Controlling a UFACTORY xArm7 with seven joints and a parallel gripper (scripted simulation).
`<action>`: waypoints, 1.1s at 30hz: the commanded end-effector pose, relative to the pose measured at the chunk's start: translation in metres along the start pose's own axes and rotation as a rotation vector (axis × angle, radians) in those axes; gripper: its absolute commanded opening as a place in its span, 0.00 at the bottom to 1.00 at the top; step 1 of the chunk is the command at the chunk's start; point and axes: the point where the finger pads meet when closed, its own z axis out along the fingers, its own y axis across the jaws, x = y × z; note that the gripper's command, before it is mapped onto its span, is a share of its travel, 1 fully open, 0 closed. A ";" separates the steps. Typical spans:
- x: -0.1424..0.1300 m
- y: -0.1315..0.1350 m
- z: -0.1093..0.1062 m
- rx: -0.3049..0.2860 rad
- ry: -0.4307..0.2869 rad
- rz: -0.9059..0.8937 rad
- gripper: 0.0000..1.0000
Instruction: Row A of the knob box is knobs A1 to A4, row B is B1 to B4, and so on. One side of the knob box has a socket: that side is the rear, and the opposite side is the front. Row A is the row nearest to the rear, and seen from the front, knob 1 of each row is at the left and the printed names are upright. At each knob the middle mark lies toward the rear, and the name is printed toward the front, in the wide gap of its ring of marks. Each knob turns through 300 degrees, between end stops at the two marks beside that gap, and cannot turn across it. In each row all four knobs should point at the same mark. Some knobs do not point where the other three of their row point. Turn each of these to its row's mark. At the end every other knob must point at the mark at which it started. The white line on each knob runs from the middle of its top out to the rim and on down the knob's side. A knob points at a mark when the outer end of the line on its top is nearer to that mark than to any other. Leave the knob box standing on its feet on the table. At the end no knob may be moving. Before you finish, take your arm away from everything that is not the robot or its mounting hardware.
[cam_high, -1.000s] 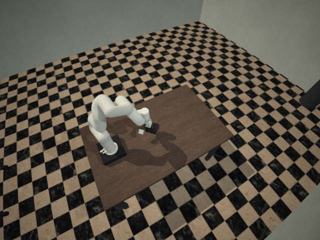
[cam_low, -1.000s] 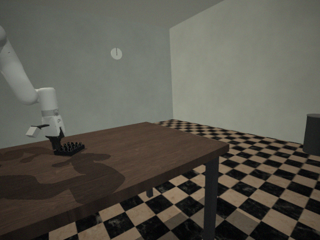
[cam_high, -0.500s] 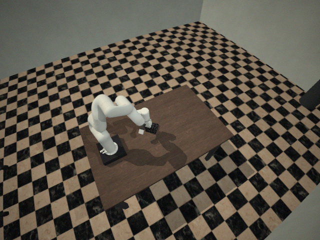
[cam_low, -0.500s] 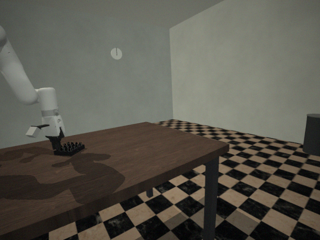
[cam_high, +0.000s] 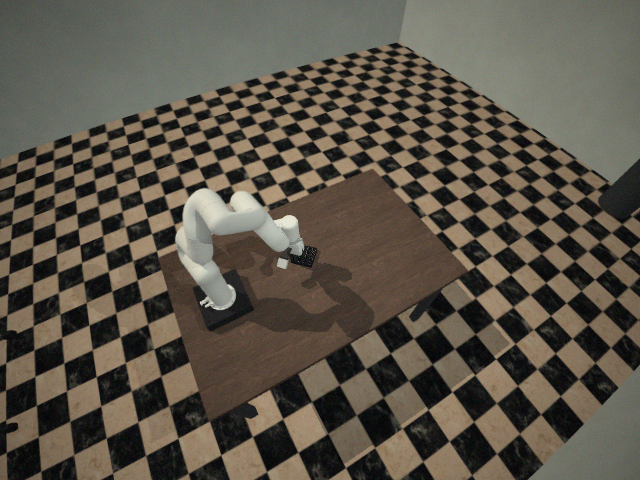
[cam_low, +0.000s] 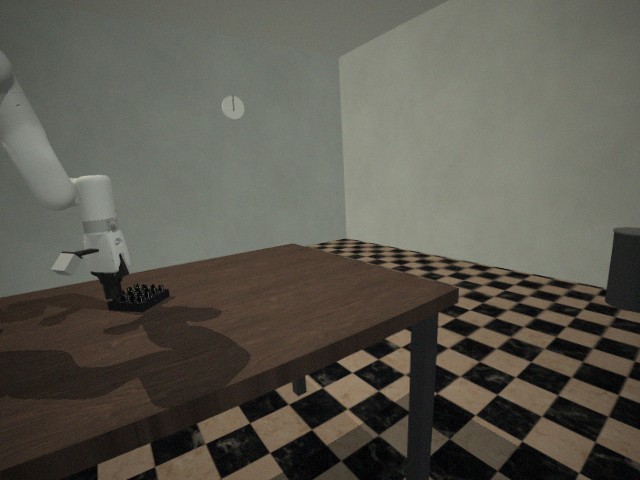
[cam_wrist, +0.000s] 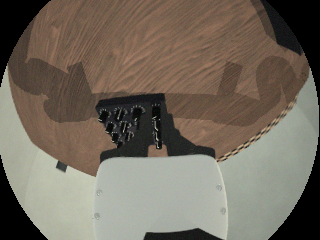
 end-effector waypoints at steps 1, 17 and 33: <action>-0.001 -0.001 -0.001 0.002 -0.003 0.000 0.08; -0.001 -0.001 -0.001 0.002 -0.003 0.052 0.08; -0.001 -0.001 -0.001 0.002 -0.003 0.245 0.08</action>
